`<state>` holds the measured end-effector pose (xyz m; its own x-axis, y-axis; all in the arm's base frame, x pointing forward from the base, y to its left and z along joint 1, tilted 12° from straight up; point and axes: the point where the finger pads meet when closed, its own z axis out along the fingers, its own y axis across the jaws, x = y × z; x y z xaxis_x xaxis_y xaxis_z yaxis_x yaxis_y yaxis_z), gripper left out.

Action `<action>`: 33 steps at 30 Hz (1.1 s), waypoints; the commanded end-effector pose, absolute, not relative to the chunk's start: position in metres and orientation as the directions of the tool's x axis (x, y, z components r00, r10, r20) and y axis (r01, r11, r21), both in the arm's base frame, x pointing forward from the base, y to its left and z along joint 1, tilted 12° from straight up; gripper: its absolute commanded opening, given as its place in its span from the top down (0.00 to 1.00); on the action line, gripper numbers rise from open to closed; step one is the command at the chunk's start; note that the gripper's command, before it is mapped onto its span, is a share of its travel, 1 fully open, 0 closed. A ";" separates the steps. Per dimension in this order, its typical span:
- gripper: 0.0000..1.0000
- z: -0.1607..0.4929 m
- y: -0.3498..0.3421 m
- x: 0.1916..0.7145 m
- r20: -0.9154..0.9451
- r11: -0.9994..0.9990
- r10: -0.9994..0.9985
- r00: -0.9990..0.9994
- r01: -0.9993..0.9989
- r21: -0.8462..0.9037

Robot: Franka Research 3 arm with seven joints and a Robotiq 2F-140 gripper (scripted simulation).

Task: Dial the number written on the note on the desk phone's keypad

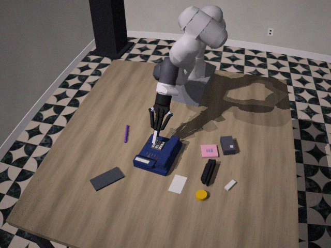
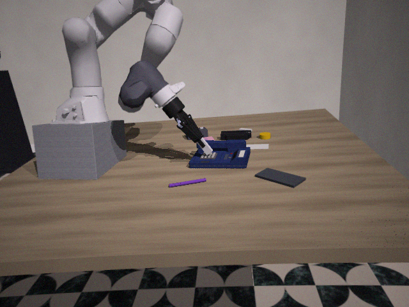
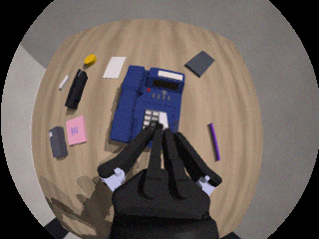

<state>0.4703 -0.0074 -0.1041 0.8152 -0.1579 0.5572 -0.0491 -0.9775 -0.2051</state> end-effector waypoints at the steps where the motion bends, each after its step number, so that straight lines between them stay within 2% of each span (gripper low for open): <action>1: 1.00 -0.103 -0.010 0.465 0.565 -0.978 -0.146 0.812 -0.035 -0.203; 33: 1.00 -0.111 -0.009 0.464 0.565 -0.978 -0.146 0.812 -0.035 -0.203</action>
